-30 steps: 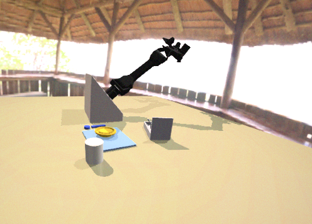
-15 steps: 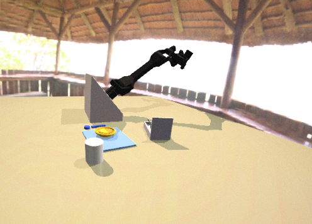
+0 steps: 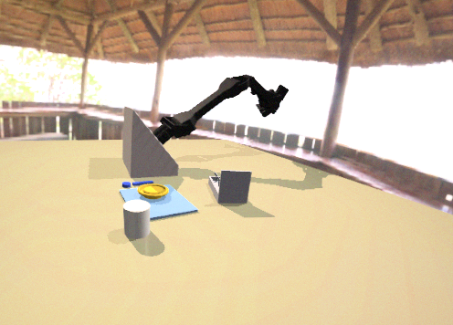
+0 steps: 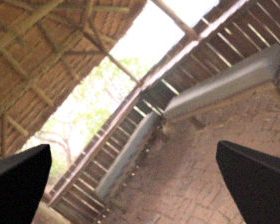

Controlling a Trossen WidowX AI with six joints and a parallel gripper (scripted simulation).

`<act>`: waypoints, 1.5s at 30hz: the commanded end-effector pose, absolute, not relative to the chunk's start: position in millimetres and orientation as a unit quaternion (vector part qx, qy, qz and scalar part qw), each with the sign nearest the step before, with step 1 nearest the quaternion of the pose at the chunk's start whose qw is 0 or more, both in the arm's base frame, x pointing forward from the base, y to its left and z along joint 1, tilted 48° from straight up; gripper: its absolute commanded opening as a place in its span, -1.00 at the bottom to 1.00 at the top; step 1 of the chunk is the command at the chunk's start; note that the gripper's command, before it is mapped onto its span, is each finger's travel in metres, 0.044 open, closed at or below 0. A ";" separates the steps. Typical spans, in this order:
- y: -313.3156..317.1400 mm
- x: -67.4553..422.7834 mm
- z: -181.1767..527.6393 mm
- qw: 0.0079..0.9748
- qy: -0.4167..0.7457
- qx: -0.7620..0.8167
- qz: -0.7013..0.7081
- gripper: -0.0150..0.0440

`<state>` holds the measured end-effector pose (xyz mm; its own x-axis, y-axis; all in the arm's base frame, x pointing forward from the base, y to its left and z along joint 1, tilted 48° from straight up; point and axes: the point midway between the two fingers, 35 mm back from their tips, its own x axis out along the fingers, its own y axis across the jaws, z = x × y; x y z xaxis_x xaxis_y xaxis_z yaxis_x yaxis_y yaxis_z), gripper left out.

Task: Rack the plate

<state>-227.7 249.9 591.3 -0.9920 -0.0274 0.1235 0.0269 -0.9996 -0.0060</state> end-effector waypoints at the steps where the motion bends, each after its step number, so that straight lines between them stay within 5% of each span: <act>1: 278.4 -211.8 582.3 -0.039 -0.001 -0.061 -0.997 0.86; 25: 415.8 -3.0 506.2 -0.412 -0.043 -0.027 -0.910 0.86; 45: 387.8 234.8 406.7 -0.677 -0.150 0.011 -0.720 0.86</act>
<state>204.5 399.4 425.0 -0.1609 0.9711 -0.1763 -0.9740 -0.1274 0.1872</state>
